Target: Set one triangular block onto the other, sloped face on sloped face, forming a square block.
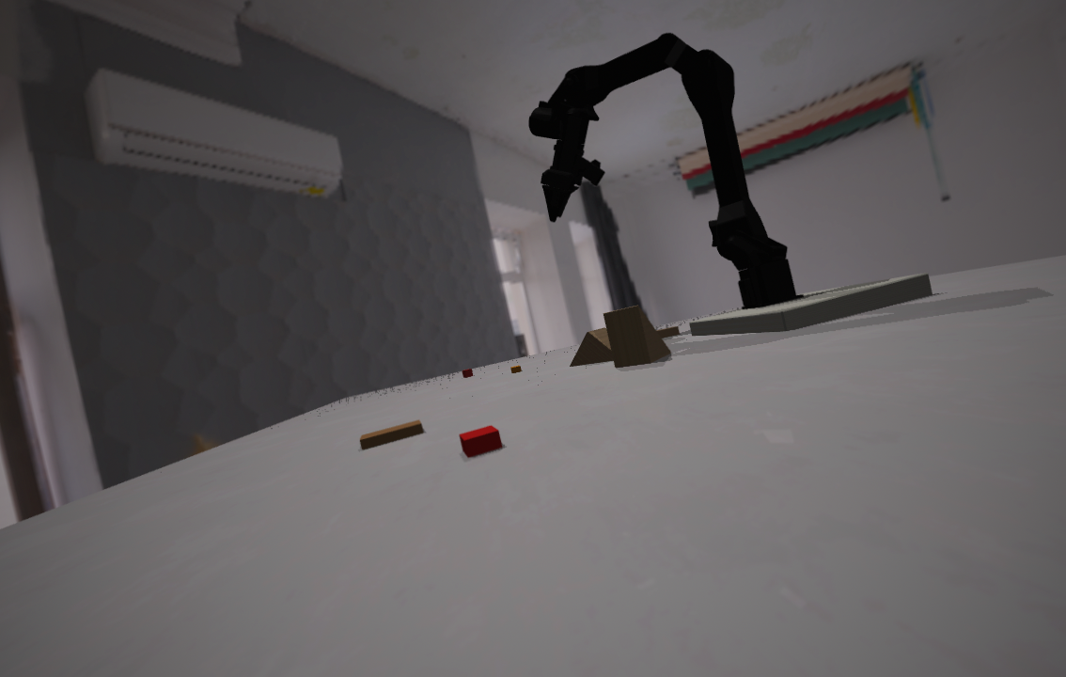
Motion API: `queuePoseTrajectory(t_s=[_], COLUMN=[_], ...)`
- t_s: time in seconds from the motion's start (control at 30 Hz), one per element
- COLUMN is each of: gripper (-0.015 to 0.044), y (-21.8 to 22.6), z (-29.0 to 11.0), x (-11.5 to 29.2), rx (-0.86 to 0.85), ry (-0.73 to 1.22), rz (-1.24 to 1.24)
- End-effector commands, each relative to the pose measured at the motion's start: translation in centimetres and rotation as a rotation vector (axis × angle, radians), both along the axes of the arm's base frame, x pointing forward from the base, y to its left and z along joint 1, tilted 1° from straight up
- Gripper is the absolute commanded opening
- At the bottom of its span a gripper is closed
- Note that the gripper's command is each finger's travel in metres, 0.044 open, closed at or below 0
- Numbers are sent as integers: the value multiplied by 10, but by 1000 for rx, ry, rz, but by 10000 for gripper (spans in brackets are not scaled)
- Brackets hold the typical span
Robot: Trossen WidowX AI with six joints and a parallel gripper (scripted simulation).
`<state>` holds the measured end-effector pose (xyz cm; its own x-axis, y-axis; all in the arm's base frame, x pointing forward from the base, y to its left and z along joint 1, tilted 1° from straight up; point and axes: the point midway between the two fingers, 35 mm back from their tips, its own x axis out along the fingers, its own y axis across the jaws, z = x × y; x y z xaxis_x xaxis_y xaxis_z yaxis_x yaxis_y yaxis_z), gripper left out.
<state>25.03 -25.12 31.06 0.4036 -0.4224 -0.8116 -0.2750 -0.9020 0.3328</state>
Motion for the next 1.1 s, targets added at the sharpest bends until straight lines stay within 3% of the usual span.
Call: queuePoseTrajectory(t_s=[0.0,0.4,1.07], gripper=[426,440,440], y=[1,106,213], z=[-1,-62,-123], x=[1,49,49], rx=[-6,-486,-1083], ry=[10,606,1073], rz=[18,1267,2532])
